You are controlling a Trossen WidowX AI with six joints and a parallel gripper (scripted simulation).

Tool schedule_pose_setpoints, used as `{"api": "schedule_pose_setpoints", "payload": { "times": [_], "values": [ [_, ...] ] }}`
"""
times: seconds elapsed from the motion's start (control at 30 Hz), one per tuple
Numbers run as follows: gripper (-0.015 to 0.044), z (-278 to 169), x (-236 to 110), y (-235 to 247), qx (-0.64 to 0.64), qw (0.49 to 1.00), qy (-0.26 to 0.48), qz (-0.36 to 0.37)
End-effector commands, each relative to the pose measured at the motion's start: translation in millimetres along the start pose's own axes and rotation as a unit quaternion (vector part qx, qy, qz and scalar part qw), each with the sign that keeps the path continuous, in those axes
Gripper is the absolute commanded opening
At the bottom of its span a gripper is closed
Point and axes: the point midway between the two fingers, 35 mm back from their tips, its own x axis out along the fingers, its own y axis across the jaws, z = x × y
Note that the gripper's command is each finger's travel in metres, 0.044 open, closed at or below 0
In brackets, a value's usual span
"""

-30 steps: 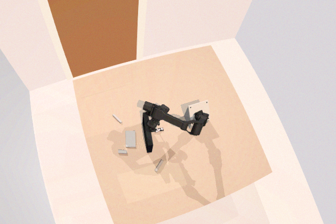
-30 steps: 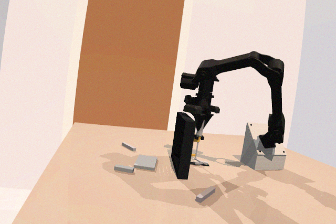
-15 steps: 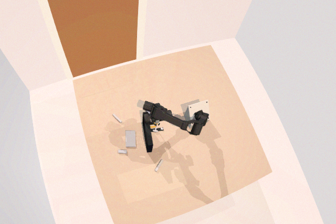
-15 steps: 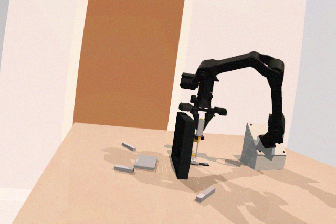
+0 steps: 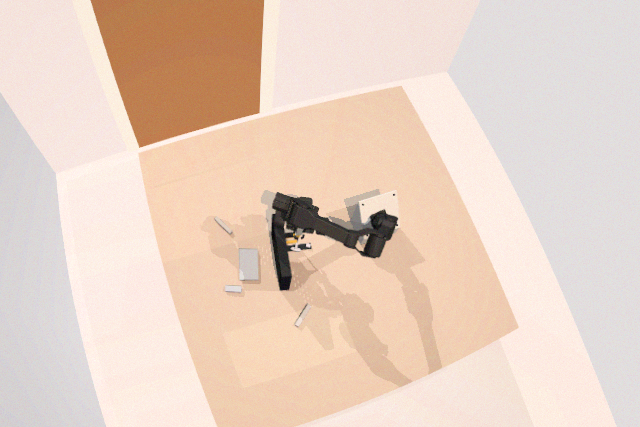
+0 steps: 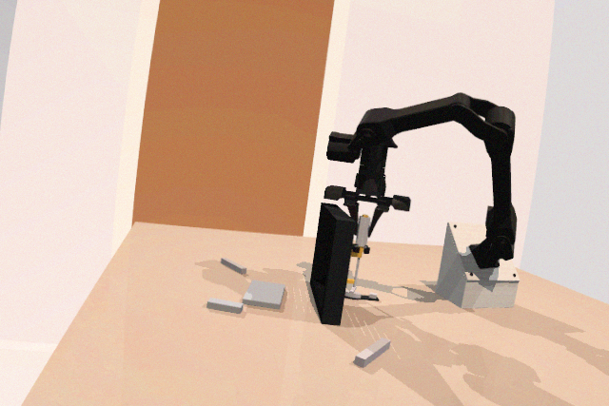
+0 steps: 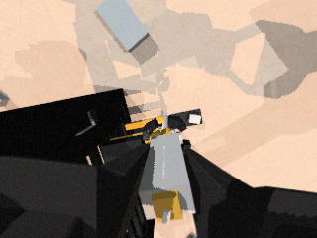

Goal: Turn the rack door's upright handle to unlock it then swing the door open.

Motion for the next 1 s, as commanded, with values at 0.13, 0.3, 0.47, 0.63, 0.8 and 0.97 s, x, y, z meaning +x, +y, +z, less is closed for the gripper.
{"api": "schedule_pose_setpoints", "payload": {
  "times": [0.13,0.3,0.47,0.63,0.8,0.97],
  "values": [
    [0.0146,-2.0,0.8,-0.1,0.011,1.0,0.006,0.0],
    [0.0277,-2.0,0.8,-0.1,0.011,1.0,0.006,0.0],
    [0.0287,-1.9,0.7,-0.1,-0.05,0.999,0.006,0.0],
    [0.0287,-1.8,0.6,-0.2,-0.173,0.985,0.006,0.001],
    [0.0287,-1.7,0.6,-0.2,-0.294,0.956,0.005,0.002],
    [0.0287,-1.6,0.5,-0.2,-0.409,0.912,0.005,0.002]
  ]
}}
